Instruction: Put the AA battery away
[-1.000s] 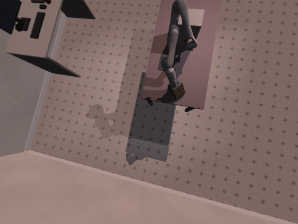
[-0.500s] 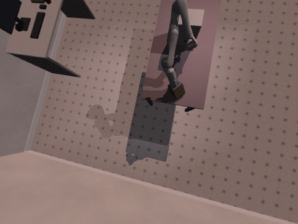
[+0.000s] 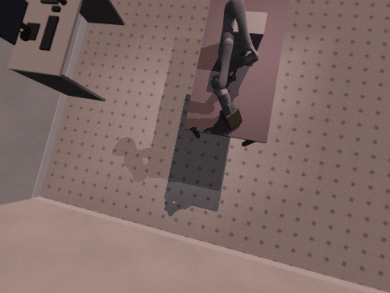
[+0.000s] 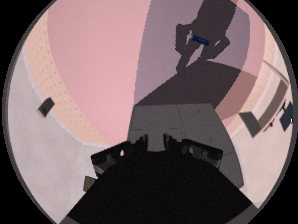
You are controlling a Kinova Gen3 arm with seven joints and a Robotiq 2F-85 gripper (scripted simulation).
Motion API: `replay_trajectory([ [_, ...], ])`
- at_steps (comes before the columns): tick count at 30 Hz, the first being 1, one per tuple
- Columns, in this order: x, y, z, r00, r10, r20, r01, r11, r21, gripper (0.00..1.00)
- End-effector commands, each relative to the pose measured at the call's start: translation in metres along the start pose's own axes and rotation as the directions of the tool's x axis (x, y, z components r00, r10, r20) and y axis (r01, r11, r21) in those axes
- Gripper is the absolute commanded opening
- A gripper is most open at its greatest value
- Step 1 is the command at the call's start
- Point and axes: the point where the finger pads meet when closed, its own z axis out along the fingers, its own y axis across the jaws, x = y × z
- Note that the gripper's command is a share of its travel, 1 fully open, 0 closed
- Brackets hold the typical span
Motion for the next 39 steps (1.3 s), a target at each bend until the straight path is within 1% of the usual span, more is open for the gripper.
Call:
replay_trajectory([
  [1, -0.004, 0.001, 0.002, 1.000, -0.005, 0.003, 0.005, 1.000, -0.003, 0.33],
  [20, -0.022, 0.001, 0.021, 1.000, -0.005, 0.003, 0.005, 1.000, -0.003, 0.33],
  [39, -0.024, 0.001, 0.022, 1.000, -0.005, 0.003, 0.005, 1.000, -0.003, 0.33],
])
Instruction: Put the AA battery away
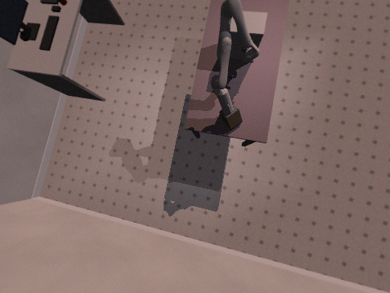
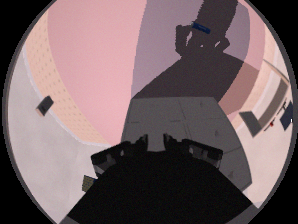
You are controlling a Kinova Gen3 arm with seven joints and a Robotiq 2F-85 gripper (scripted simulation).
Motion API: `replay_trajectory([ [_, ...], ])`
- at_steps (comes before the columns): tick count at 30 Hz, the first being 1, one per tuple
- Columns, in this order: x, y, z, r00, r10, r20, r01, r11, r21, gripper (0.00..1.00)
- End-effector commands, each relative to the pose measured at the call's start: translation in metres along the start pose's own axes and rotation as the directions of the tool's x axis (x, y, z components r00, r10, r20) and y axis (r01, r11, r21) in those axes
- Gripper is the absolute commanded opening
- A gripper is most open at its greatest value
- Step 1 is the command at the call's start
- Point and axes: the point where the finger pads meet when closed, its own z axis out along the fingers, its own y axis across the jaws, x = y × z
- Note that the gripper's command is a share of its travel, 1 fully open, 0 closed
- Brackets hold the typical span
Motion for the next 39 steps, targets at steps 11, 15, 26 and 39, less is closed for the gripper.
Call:
replay_trajectory([
  [11, -0.0008, -0.0003, -0.0003, 1.000, -0.001, 0.002, 0.001, 1.000, 0.001, 0.13],
  [15, -0.0008, -0.0003, -0.0003, 1.000, -0.001, 0.002, 0.001, 1.000, 0.001, 0.13],
  [26, -0.0008, -0.0003, -0.0003, 1.000, -0.001, 0.002, 0.001, 1.000, 0.001, 0.13],
  [39, -0.0005, -0.0003, -0.0006, 1.000, -0.001, 0.002, 0.001, 1.000, 0.001, 0.13],
])
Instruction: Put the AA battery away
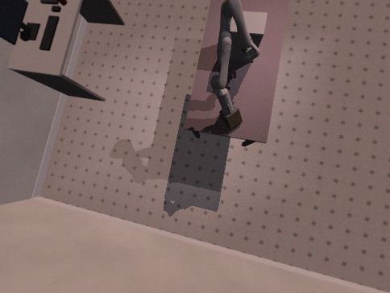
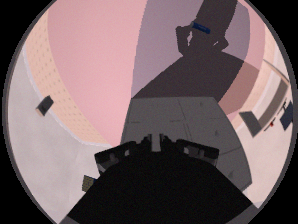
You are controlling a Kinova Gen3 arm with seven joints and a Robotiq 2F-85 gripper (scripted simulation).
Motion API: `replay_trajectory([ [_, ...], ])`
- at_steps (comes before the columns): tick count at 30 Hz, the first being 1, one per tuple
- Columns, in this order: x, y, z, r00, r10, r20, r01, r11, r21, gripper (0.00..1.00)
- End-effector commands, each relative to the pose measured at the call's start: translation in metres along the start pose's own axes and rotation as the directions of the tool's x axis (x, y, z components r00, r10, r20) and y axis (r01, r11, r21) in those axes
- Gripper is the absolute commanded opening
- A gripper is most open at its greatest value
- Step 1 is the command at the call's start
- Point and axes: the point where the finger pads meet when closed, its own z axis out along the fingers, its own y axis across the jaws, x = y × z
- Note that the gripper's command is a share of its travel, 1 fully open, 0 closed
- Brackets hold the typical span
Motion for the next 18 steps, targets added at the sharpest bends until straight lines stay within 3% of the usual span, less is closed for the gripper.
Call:
replay_trajectory([
  [1, -0.0004, -0.0002, -0.0005, 1.000, 0.000, 0.001, 0.000, 1.000, 0.001, 0.13],
  [18, 0.0057, -0.0002, -0.0066, 1.000, 0.000, 0.001, 0.000, 1.000, 0.001, 0.13],
])
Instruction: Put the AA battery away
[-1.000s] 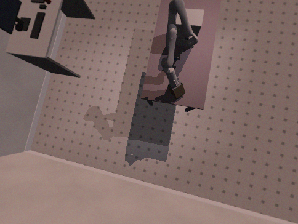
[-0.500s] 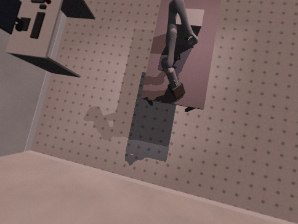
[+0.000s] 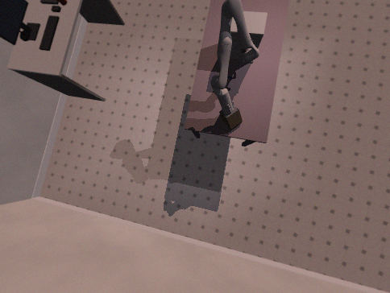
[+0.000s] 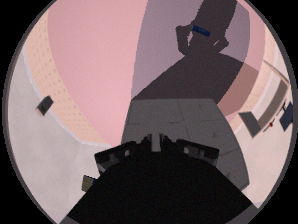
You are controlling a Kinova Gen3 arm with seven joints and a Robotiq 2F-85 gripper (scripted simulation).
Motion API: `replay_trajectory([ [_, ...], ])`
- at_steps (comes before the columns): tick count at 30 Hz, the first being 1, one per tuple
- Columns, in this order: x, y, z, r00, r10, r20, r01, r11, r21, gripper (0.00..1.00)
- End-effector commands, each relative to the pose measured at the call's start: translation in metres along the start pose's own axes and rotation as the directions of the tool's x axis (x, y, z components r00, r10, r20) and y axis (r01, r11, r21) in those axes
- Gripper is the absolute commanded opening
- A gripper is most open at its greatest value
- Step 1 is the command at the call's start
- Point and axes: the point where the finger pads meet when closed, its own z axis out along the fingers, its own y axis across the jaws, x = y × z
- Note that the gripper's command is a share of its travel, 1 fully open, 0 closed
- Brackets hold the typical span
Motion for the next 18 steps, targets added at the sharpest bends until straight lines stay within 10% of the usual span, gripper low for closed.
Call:
replay_trajectory([
  [1, 0.002, -0.002, -0.003, 1.000, 0.003, 0.001, -0.003, 1.000, 0.004, 0.13],
  [18, 0.016, -0.001, -0.016, 1.000, 0.003, 0.001, -0.003, 1.000, 0.004, 0.13],
])
